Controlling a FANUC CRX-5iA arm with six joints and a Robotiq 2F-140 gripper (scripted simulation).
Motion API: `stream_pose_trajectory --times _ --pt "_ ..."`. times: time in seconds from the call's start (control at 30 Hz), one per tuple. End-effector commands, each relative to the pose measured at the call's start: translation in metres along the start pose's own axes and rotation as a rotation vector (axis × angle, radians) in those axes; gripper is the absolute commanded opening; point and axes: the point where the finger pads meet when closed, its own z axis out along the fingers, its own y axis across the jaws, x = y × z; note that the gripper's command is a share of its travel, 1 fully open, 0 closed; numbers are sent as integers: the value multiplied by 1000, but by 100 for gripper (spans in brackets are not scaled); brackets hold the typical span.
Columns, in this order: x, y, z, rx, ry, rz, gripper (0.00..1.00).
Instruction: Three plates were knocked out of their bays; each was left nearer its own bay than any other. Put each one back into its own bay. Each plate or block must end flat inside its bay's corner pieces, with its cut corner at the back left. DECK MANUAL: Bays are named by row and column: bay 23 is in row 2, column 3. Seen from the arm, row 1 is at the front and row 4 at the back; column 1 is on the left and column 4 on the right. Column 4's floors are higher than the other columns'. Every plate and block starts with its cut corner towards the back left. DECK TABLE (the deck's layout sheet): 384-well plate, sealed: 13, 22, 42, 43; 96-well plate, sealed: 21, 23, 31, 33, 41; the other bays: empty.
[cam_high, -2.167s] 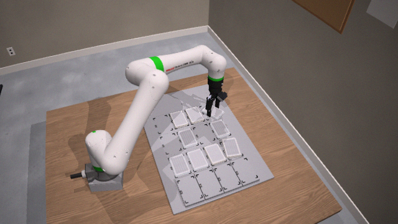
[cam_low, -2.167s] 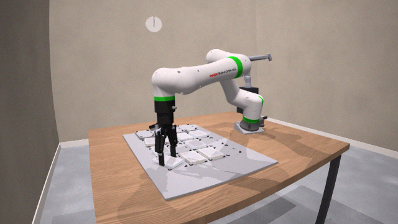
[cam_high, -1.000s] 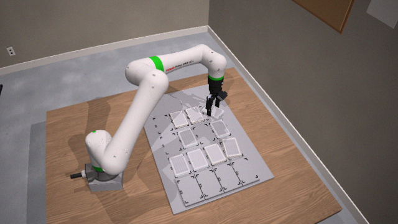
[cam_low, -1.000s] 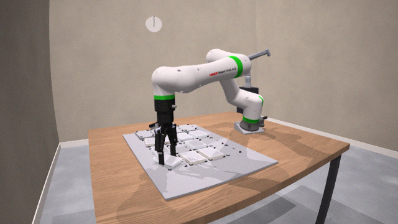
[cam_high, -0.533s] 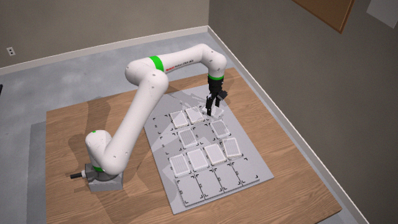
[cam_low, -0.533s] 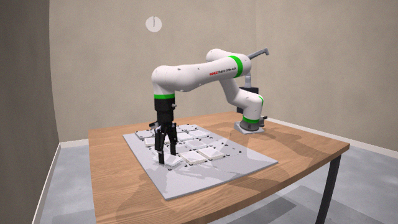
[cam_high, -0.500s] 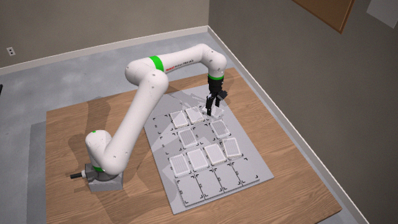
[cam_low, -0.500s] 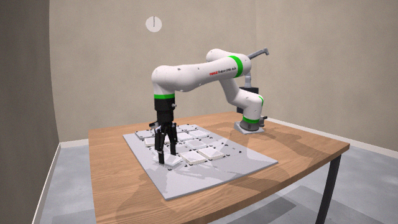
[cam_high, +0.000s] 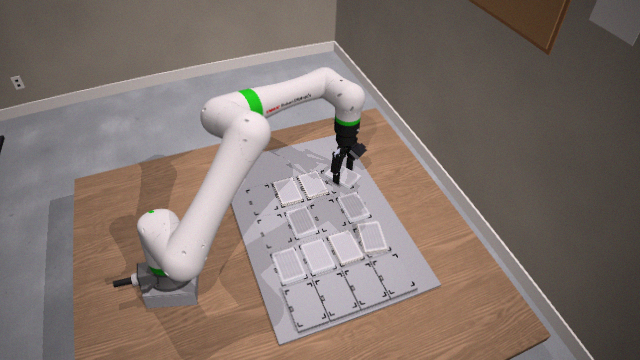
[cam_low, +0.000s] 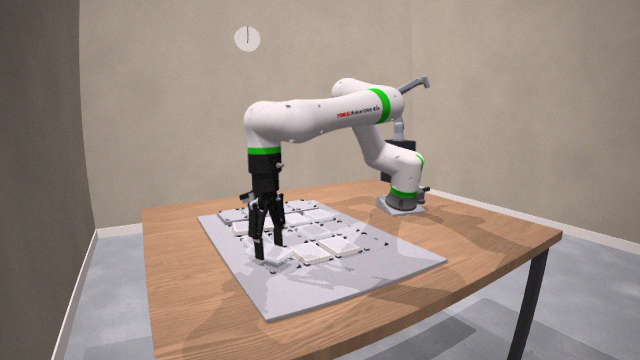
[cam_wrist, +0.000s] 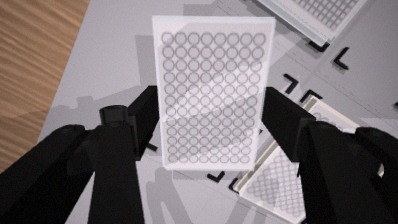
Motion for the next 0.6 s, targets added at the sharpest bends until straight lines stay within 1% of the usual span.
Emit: stream_pose_trajectory --times 0.0,0.37,0.57 --pt "0 -1 -5 3 1 0 10" --pt "0 -1 -20 3 1 0 10" --pt "0 -1 -20 3 1 0 10"
